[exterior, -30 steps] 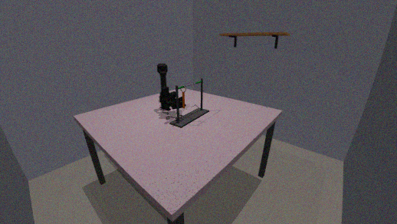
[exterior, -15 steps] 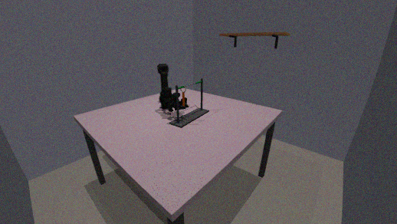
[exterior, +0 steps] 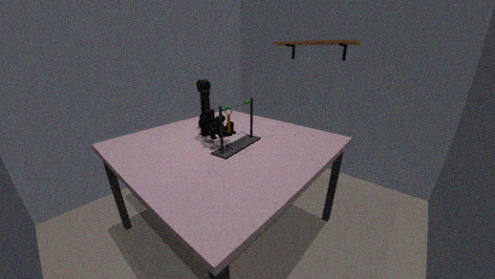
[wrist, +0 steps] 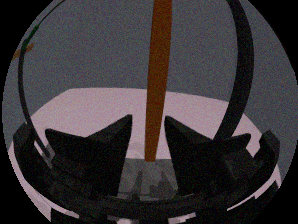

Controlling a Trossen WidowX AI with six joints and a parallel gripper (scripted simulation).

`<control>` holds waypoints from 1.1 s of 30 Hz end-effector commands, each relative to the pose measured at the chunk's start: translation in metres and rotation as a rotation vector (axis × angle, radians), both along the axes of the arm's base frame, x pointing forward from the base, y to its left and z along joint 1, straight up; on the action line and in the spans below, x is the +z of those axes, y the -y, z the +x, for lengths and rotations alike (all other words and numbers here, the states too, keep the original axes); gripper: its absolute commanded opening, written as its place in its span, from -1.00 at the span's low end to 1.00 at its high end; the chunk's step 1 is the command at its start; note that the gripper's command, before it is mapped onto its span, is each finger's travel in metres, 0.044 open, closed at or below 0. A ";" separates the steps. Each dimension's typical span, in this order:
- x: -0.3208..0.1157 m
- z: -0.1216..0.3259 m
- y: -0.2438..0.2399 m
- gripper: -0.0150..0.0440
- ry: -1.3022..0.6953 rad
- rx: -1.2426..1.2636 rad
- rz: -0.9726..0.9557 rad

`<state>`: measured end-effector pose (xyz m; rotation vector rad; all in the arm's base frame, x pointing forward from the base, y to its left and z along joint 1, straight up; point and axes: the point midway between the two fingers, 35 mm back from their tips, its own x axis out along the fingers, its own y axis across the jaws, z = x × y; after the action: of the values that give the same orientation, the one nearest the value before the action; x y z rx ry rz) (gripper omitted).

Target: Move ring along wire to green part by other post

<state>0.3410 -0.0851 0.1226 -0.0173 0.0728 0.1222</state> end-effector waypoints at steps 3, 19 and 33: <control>0.000 0.000 0.001 0.05 0.001 -0.005 0.003; 0.000 0.000 0.000 -1.00 0.000 0.000 0.000; 0.013 0.000 0.002 -1.00 0.001 -0.008 0.001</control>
<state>0.3404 -0.0855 0.1298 -0.0141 0.0777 0.1203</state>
